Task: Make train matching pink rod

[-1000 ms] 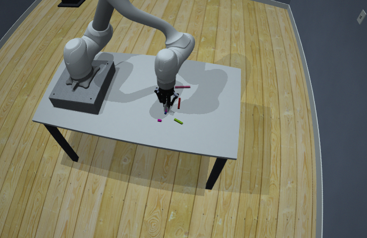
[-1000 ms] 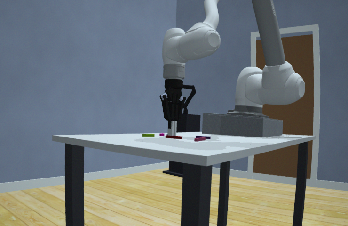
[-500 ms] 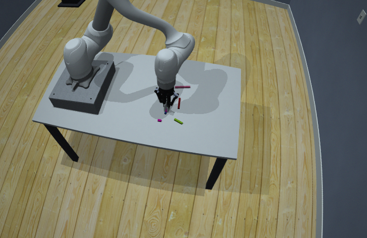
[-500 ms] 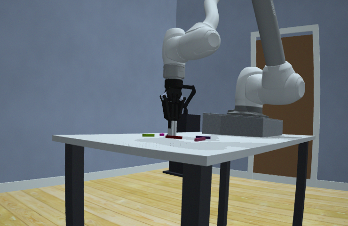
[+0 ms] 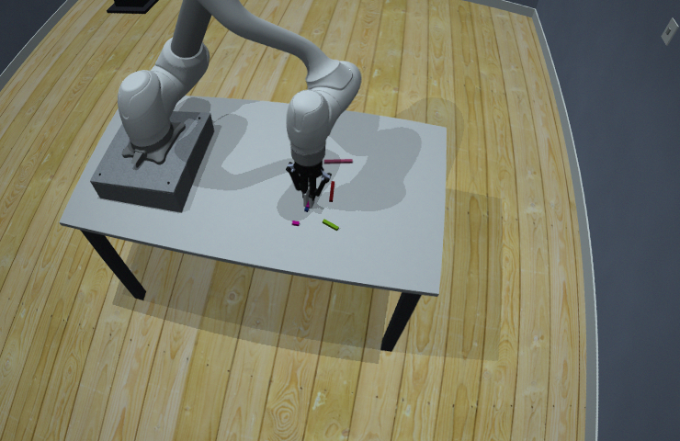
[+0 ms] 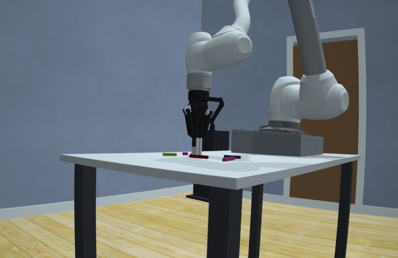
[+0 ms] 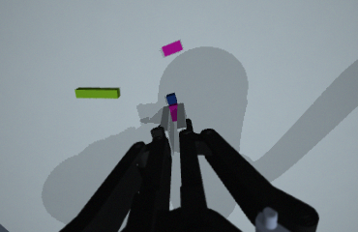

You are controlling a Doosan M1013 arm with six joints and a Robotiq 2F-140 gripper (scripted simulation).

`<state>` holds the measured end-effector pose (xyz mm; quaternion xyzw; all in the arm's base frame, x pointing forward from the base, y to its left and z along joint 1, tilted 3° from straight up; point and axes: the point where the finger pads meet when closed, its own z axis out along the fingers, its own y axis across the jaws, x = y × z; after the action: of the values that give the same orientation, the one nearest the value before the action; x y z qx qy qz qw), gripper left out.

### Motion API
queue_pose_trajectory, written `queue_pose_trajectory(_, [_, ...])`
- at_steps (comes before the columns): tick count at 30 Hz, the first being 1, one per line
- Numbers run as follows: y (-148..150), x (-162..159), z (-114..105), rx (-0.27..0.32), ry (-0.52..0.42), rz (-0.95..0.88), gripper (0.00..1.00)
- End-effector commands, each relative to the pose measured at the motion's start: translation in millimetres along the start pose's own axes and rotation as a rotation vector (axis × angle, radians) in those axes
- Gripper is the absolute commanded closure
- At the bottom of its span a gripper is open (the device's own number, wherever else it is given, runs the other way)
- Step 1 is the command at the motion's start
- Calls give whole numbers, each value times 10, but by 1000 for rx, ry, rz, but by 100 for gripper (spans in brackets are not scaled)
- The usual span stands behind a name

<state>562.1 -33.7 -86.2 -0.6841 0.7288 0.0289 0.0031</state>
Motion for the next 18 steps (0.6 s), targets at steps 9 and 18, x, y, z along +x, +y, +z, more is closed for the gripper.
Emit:
queue_pose_trajectory(9, [0,-1,-1,0,0,0,88])
queue_pose_trajectory(18, [0,-1,-1,0,0,0,85])
